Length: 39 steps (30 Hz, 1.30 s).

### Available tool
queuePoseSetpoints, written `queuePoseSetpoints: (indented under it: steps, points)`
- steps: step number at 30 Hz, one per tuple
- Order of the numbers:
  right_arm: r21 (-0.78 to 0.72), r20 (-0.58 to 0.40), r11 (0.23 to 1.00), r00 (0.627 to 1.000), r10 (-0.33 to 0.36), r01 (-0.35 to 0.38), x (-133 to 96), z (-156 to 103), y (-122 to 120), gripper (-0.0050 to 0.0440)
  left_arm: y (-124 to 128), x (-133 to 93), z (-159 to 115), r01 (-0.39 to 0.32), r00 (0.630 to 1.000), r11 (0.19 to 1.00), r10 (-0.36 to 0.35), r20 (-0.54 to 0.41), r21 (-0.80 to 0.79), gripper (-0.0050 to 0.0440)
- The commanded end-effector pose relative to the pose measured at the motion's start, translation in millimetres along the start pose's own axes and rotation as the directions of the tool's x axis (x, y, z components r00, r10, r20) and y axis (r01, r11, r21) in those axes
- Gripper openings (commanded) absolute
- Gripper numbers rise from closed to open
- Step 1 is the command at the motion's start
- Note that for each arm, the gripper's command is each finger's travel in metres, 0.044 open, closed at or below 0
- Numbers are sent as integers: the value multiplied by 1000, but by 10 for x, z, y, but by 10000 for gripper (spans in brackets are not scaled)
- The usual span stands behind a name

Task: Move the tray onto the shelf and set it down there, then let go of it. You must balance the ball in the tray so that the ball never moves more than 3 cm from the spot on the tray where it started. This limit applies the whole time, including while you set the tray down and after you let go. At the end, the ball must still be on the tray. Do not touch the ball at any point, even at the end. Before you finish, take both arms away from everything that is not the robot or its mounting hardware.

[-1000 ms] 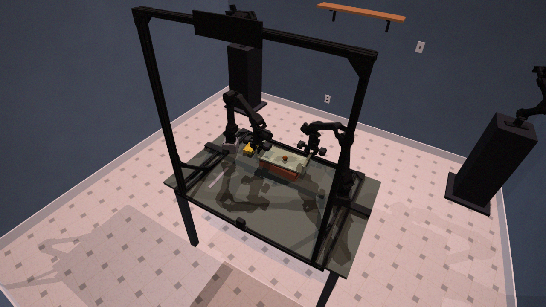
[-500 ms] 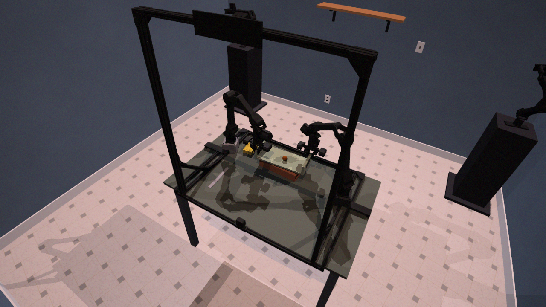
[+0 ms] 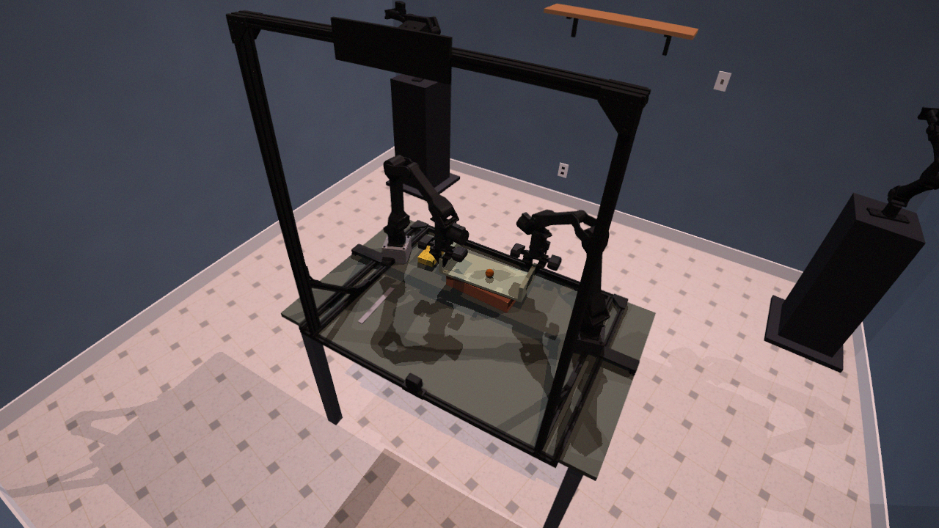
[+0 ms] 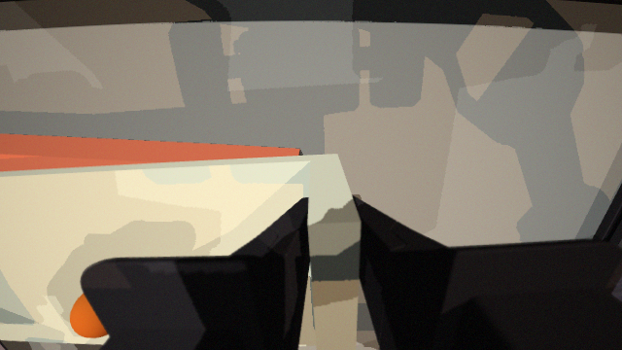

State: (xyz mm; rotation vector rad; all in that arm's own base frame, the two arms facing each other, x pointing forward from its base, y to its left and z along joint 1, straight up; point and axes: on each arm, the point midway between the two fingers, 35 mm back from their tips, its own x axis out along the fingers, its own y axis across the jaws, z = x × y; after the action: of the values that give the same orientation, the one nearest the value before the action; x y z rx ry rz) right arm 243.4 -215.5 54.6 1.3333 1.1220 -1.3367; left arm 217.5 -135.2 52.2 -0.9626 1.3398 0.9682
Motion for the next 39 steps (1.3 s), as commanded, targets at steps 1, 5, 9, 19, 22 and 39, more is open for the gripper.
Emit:
queuePoseSetpoints:
  steps: [1,5,9,19,22,39]
  points:
    - [-1,5,1000,1000,-2,2,22,0,-1,20,-3,29,-7,2,1000,1000,-2,0,-1,20]
    - [-1,5,1000,1000,-2,2,22,0,-1,20,-3,29,-7,2,1000,1000,-2,0,-1,20]
    - [-1,-1,1000,1000,0,0,28,3,-2,20,-4,23,-4,1,1000,1000,-1,-6,-1,20]
    - [-1,5,1000,1000,-2,2,42,0,-1,20,-3,49,-7,2,1000,1000,-2,0,-1,20]
    - [-1,5,1000,1000,-2,2,42,0,-1,20,-3,49,-7,2,1000,1000,-2,0,-1,20]
    - [0,0,1000,1000,-1,1,41,-1,-2,260,-3,43,-1,1,1000,1000,-1,-1,0,260]
